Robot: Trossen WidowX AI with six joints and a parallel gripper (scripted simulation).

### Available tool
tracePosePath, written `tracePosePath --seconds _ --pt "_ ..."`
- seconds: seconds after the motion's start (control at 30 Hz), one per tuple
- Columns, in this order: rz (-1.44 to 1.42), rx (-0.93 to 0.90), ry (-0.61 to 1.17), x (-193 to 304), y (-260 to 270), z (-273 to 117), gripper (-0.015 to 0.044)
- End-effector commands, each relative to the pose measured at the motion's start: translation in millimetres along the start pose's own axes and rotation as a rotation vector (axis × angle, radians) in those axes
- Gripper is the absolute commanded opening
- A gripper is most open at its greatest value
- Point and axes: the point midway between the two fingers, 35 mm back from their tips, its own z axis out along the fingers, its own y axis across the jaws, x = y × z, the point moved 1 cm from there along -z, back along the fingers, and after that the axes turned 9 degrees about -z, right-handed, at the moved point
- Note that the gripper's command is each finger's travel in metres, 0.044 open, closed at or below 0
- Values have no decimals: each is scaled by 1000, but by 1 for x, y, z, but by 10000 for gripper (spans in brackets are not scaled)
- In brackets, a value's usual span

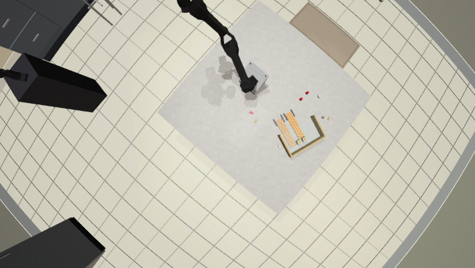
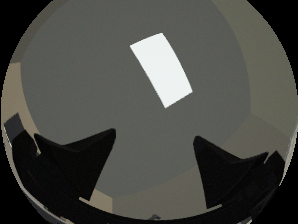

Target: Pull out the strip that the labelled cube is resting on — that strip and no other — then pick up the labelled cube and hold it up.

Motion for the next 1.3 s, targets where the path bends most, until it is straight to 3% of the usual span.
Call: tracePosePath --seconds 0.0,0.33,0.67,0.97,1.27 --pt "0 -3 -3 -3 1 0 400" --pt "-19 -100 -211 -156 22 -2 400" --pt "-36 -98 -388 -267 4 -10 400" --pt "-88 36 -608 -402 -68 -24 400" --pt "-157 315 -768 -500 -192 -41 400"
